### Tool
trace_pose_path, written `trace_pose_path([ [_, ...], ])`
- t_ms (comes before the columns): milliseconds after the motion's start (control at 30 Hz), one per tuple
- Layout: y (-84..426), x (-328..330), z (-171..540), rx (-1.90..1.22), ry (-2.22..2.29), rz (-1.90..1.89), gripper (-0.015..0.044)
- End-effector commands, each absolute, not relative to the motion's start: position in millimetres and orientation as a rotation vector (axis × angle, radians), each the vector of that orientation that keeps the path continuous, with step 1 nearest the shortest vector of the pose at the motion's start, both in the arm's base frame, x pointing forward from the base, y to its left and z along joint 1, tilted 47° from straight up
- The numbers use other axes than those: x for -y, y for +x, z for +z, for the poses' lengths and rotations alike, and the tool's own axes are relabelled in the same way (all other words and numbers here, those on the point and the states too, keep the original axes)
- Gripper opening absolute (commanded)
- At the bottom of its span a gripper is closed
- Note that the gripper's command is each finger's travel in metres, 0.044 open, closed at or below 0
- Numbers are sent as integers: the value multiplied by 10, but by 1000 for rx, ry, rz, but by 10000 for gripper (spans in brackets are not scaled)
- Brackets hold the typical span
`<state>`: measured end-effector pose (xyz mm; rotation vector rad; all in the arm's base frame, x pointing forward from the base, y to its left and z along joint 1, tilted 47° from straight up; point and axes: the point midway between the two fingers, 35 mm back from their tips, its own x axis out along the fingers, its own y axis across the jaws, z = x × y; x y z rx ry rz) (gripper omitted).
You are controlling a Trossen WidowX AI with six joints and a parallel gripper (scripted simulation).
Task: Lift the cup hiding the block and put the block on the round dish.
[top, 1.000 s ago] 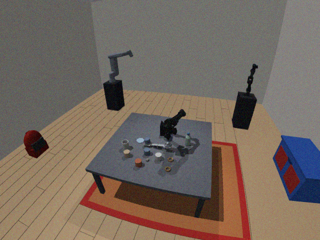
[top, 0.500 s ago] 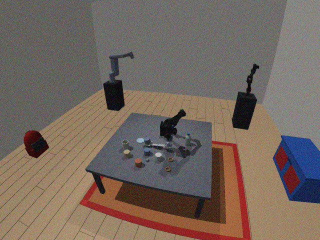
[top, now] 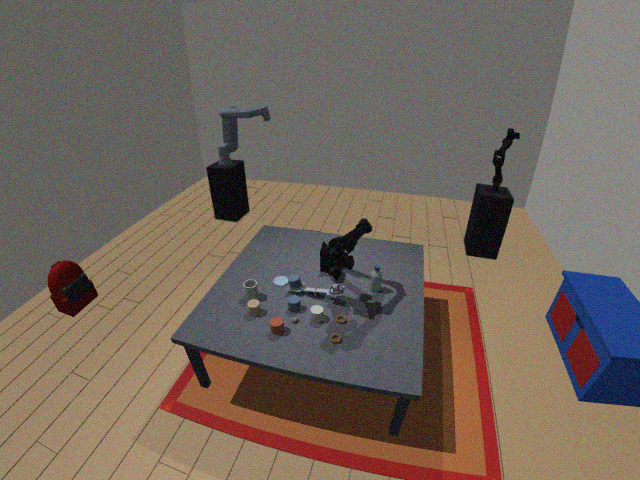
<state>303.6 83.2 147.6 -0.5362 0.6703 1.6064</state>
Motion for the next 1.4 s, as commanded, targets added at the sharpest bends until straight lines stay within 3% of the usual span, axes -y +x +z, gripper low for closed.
trace_pose_path([
  [0,3041,-831,1476,-671,-536,1604,0],
  [933,2094,-1994,1582,-665,-535,1603,0],
  [1367,2020,-2252,1366,-662,-532,1605,0],
])
